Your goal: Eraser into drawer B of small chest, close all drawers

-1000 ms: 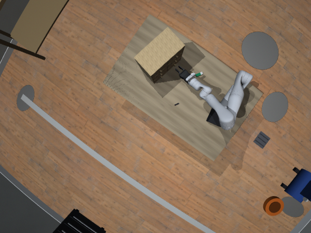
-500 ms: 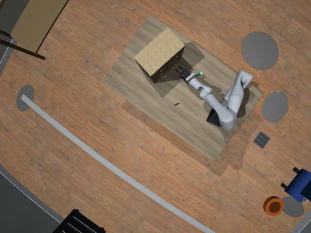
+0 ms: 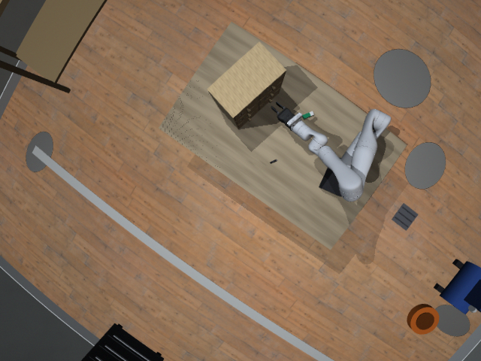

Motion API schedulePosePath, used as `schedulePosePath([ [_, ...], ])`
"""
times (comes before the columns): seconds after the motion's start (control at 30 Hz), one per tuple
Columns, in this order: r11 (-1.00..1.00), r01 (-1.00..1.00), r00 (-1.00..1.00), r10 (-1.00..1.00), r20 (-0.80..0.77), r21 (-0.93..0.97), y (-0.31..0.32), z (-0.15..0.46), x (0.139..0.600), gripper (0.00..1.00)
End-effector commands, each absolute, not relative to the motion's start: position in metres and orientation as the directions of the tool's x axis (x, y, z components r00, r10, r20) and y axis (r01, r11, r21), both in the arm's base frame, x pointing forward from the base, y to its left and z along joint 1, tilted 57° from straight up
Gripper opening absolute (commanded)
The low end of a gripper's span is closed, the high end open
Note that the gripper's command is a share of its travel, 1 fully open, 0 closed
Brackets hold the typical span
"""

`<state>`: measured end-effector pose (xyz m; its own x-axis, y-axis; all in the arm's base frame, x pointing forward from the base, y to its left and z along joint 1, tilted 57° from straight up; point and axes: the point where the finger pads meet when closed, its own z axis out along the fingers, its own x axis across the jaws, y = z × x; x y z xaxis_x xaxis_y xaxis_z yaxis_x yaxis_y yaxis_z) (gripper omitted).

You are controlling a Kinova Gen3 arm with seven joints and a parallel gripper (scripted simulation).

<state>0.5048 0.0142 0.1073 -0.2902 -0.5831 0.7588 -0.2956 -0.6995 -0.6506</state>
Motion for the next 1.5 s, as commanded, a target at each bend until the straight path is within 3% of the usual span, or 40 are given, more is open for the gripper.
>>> schedulePosePath([
  [0.0, -0.701, -0.293, -0.289, -0.584, 0.759, -0.651, 0.014, 0.108, 0.504, 0.67],
  [1.47, -0.698, -0.290, -0.285, -0.589, 0.756, -0.654, 0.016, 0.114, 0.529, 0.67],
])
